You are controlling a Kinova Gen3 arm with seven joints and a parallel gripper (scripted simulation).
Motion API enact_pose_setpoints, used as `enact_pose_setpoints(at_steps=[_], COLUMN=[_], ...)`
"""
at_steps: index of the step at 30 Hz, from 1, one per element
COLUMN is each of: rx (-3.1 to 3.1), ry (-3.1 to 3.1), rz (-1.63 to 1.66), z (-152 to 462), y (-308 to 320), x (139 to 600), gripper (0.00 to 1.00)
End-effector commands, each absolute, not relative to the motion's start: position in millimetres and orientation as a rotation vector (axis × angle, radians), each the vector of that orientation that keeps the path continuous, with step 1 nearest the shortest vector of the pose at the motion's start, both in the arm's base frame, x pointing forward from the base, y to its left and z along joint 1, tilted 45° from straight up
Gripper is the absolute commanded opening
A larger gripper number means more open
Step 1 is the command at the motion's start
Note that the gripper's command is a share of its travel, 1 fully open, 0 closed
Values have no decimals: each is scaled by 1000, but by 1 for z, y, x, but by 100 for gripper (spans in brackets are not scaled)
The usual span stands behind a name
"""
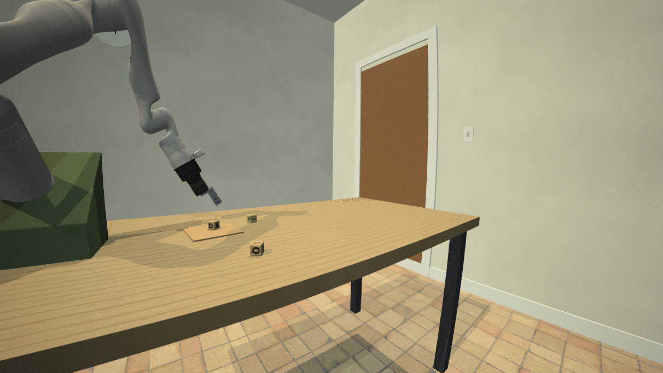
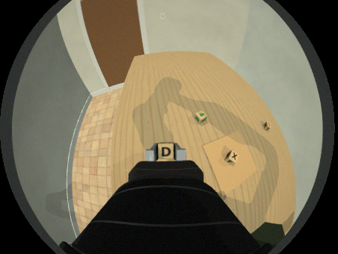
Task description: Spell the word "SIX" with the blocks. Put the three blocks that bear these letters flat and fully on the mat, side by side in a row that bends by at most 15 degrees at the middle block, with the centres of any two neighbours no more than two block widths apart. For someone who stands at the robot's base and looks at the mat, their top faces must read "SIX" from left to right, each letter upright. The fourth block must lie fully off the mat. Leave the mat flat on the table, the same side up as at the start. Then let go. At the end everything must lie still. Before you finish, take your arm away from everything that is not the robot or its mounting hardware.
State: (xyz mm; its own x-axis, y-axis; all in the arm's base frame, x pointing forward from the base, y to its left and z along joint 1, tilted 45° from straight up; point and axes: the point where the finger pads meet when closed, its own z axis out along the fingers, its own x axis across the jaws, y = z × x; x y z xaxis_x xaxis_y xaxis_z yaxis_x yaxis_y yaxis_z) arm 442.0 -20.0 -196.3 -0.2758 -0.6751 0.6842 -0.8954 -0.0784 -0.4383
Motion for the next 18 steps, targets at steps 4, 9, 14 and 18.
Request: enact_pose_setpoints(at_steps=[4, 9, 14, 18], rx=[1827, 1882, 1908, 1930], ry=[-1818, -1757, -1724, -1692], rz=[1504, 1657, 1730, 1800], z=[-199, -199, -200, -200], y=[-15, -15, -15, -15], x=[432, 431, 430, 430], gripper=[49, 49, 49, 49])
